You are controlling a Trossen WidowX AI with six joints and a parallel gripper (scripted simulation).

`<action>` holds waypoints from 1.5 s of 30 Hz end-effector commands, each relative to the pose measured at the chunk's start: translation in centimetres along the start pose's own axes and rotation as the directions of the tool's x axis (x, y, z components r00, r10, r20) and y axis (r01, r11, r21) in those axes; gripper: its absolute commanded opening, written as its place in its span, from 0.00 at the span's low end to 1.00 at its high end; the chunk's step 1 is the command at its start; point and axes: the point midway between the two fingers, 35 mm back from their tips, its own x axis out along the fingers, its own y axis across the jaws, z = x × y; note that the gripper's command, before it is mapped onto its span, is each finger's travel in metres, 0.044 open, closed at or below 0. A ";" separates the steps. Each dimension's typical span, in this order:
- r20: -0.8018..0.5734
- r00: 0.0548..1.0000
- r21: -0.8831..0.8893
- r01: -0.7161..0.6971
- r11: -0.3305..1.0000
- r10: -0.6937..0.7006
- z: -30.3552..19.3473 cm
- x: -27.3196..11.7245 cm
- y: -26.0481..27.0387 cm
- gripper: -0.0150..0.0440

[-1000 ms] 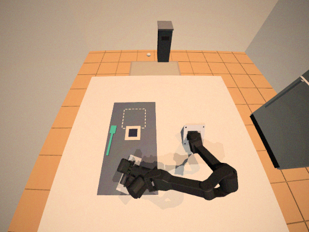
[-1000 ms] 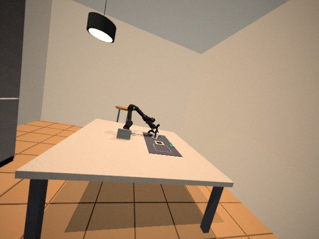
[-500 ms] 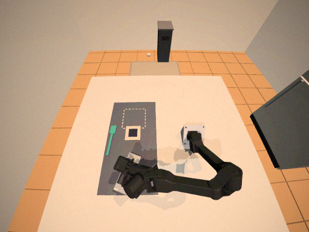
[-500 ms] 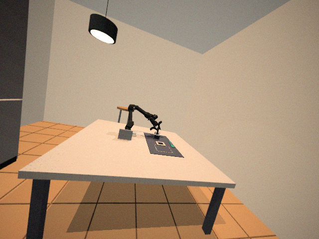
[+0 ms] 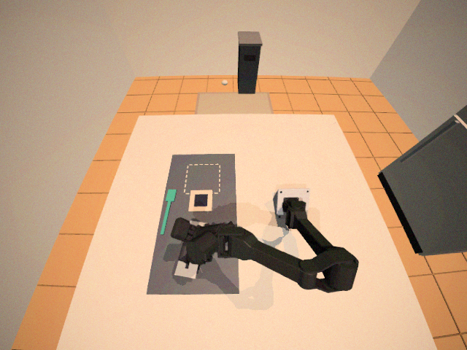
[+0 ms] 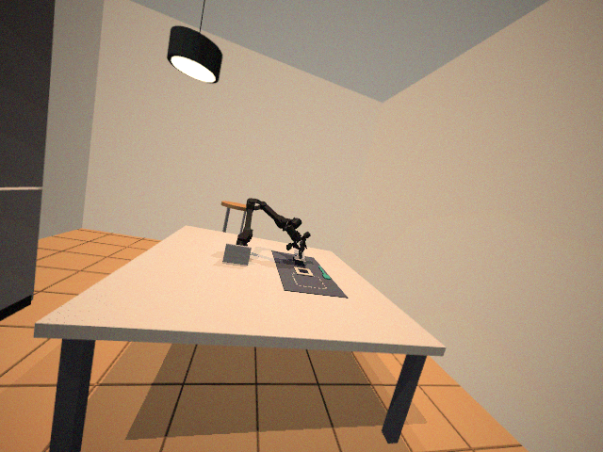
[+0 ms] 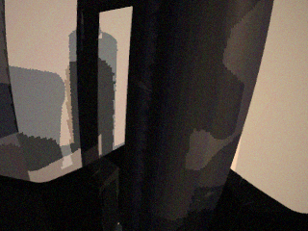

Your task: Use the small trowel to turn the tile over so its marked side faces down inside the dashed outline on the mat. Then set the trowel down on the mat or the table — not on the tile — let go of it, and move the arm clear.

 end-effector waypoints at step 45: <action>0.147 0.989 -0.084 0.027 0.996 -0.015 -5.8 2.3 2.3 0.25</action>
